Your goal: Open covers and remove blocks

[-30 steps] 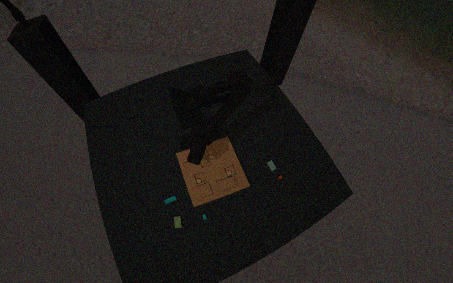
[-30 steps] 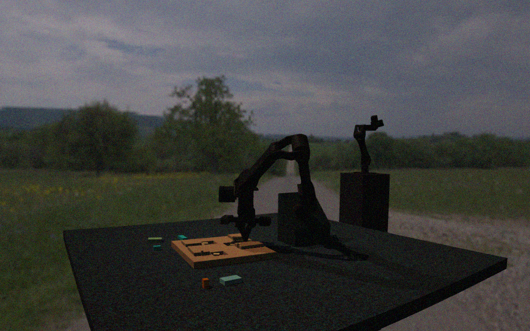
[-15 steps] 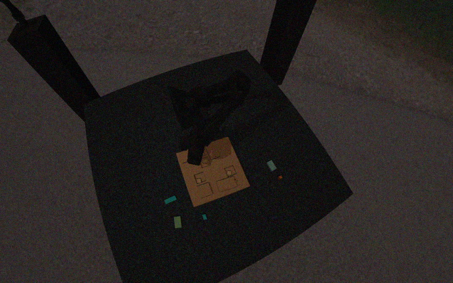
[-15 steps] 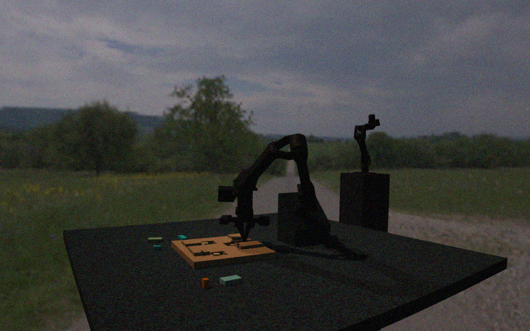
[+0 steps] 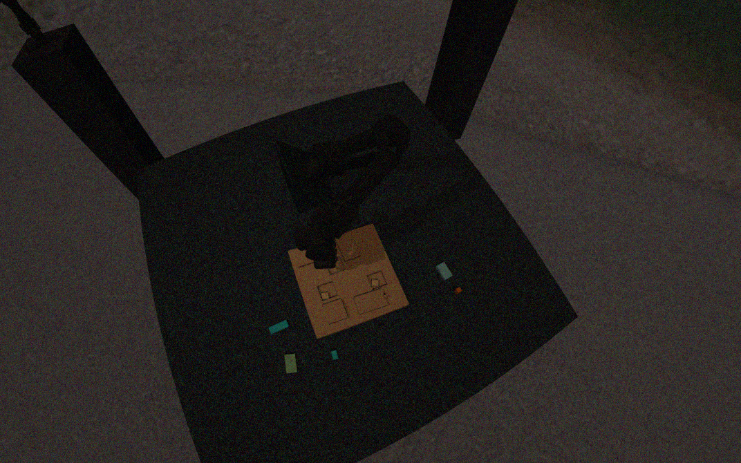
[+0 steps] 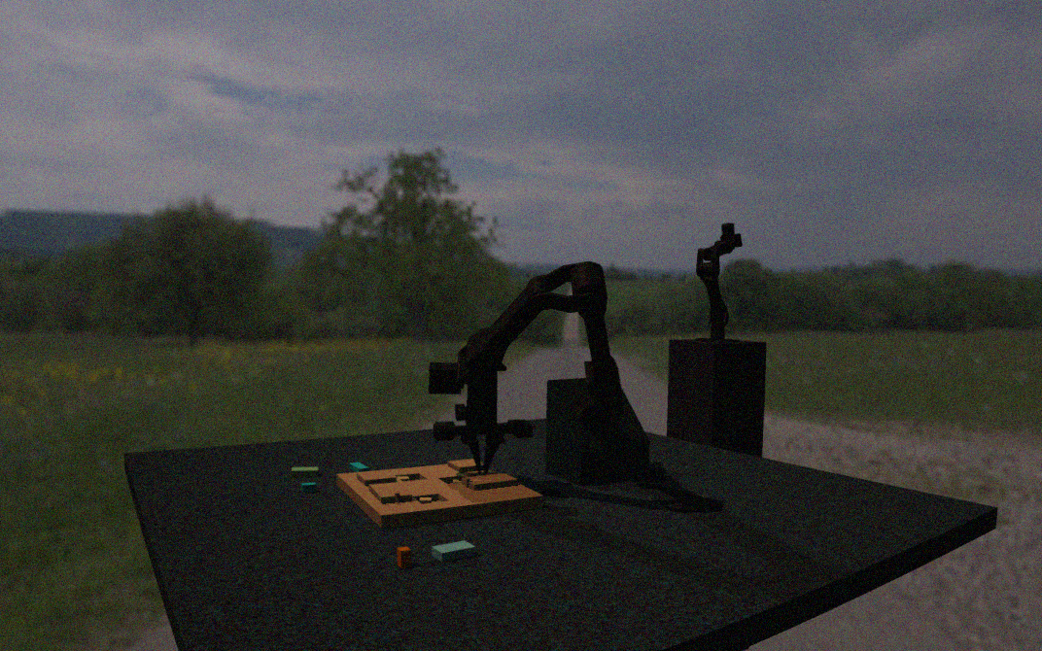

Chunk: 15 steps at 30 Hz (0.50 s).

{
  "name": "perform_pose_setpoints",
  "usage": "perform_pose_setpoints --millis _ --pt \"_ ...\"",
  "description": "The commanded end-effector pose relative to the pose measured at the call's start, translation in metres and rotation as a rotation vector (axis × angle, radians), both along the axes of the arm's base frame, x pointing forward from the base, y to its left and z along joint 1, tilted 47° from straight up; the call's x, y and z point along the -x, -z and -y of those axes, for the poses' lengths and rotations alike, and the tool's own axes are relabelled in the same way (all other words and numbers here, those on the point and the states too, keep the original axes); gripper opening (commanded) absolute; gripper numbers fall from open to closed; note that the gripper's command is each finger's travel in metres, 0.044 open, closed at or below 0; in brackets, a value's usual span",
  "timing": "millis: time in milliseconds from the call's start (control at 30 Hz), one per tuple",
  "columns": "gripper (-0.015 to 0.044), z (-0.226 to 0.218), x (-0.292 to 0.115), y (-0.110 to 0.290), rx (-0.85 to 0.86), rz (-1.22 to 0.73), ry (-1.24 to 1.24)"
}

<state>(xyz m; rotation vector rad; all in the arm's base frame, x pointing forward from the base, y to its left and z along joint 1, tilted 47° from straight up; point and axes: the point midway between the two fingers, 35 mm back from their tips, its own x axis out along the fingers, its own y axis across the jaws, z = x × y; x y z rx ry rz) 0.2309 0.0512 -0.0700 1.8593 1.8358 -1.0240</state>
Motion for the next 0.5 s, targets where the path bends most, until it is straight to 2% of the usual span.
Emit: perform_pose_setpoints --millis 0,67,300,467 --pt "0.0105 0.008 -0.003 -0.006 0.008 -0.02 0.025" --pt "0.0144 0.016 -0.005 -0.014 0.013 -0.047 0.052" --pt "0.0144 0.04 -0.007 -0.037 0.025 -0.132 0.136" --pt "0.0144 0.038 -0.007 -0.035 0.025 -0.134 0.138"
